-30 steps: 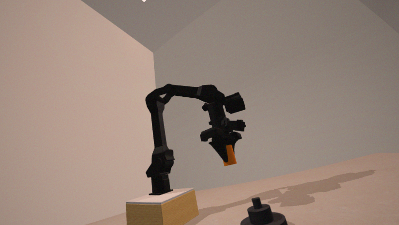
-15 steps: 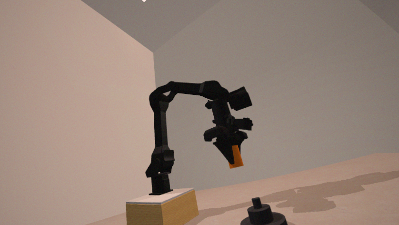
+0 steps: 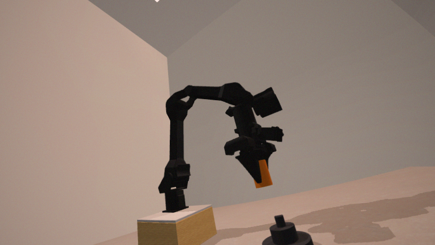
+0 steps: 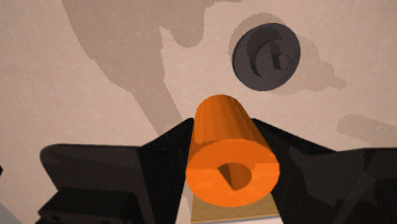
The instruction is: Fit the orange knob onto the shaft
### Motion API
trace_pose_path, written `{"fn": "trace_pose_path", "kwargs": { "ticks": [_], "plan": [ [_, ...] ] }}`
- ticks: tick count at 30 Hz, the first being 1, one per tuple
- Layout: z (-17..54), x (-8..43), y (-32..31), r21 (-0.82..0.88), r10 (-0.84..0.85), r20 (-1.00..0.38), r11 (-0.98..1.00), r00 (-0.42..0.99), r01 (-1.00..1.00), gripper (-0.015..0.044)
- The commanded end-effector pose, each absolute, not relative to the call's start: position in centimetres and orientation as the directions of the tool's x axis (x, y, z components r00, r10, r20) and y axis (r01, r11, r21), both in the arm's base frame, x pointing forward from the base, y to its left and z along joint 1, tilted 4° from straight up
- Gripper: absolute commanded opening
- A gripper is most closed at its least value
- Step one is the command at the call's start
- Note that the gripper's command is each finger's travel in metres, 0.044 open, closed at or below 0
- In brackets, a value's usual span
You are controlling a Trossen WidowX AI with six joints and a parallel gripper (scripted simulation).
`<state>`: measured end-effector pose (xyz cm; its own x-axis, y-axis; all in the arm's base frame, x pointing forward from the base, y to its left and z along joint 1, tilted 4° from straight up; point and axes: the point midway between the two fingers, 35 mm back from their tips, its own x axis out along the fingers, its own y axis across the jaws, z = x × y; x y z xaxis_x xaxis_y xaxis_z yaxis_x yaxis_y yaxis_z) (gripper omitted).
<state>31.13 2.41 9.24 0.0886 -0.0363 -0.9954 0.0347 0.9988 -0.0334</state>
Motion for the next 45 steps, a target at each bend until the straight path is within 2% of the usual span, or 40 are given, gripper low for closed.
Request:
{"fn": "trace_pose_path", "kwargs": {
  "ticks": [1, 23, 45],
  "plan": [
    [9.0, 32.2, 1.4, -0.031, -0.034, -0.995, 0.999, 0.095, 0.028, 0.0000],
    [7.4, 35.0, -4.6, -0.037, -0.039, -0.994, 0.999, 0.097, 0.024, 0.0000],
    [5.2, 35.4, -4.7, -0.037, -0.039, -0.994, 0.999, 0.097, 0.029, 0.0000]
  ]
}}
